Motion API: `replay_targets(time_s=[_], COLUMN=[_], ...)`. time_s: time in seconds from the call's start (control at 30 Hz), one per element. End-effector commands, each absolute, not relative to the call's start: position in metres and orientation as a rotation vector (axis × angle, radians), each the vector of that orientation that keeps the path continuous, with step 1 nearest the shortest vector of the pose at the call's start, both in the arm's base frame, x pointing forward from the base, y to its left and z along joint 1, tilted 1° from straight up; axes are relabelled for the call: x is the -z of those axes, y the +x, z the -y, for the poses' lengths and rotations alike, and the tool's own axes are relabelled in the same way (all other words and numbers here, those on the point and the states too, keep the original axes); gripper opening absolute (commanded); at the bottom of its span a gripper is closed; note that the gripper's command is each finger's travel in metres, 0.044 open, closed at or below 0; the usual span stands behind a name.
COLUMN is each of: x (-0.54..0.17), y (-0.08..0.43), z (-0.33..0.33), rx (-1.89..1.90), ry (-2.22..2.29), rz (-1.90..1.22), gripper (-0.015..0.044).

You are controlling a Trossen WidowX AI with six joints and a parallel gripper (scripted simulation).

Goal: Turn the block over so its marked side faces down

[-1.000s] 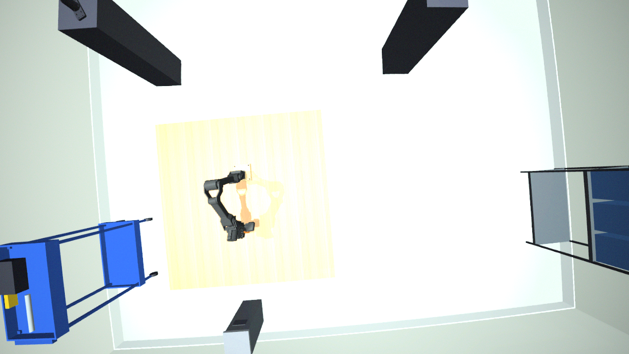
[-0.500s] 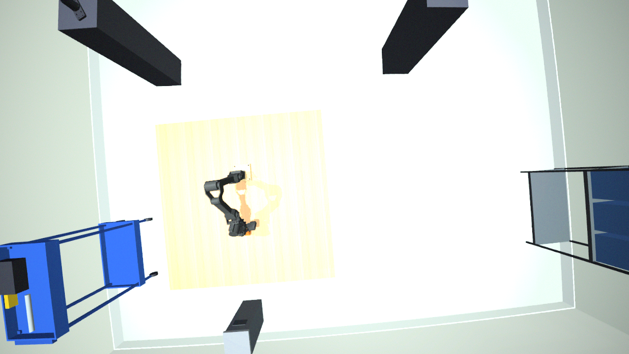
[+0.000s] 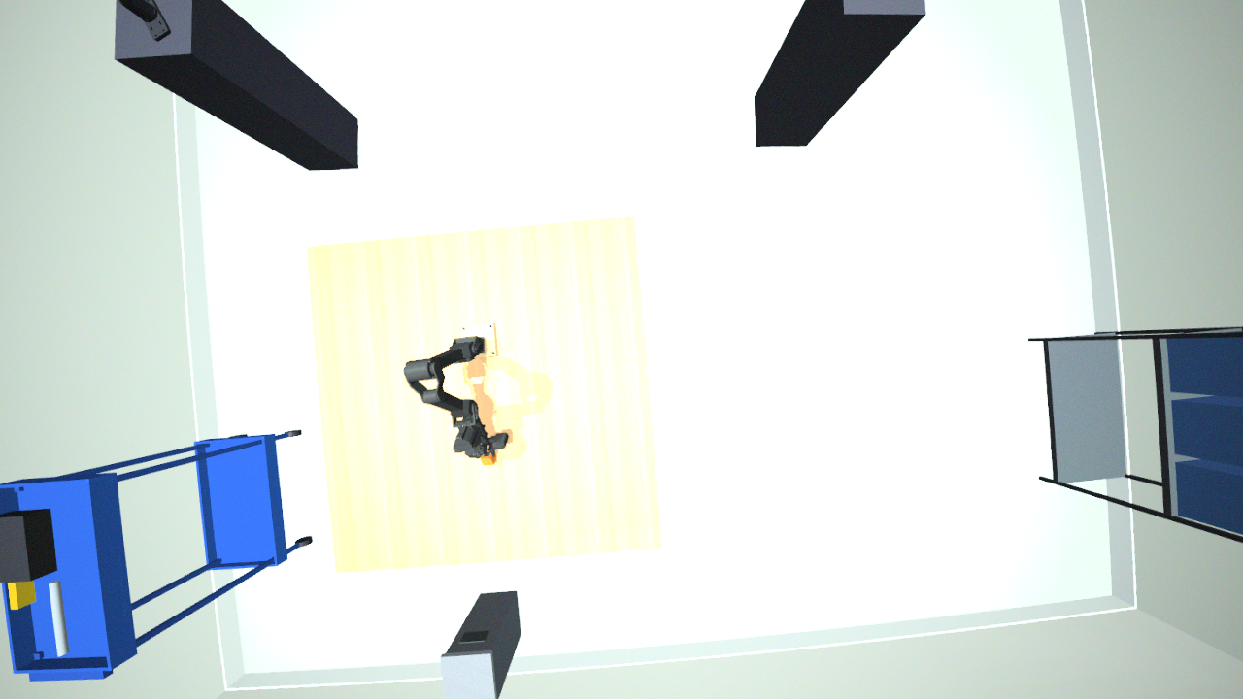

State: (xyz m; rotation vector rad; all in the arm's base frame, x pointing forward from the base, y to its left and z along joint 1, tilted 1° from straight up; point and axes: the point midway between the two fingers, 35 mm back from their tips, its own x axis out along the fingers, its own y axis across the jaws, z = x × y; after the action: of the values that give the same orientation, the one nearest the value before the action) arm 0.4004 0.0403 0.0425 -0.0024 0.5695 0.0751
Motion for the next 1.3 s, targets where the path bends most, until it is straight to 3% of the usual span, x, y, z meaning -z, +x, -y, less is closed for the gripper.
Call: replay_targets(time_s=[0.0,0.67,1.2,1.27], x=[-0.0423,-0.0459,-0.0459,-0.0459], y=[0.3947,0.3932,0.3932,0.3932], z=[-0.0390,-0.0388,-0.0388,-0.0388], rx=[-0.068,-0.067,-0.067,-0.067], ry=[0.005,0.007,0.007,0.007], rz=[-0.516,-0.478,-0.478,-0.478], gripper=[0.0000,0.0000,0.0420,0.0440])
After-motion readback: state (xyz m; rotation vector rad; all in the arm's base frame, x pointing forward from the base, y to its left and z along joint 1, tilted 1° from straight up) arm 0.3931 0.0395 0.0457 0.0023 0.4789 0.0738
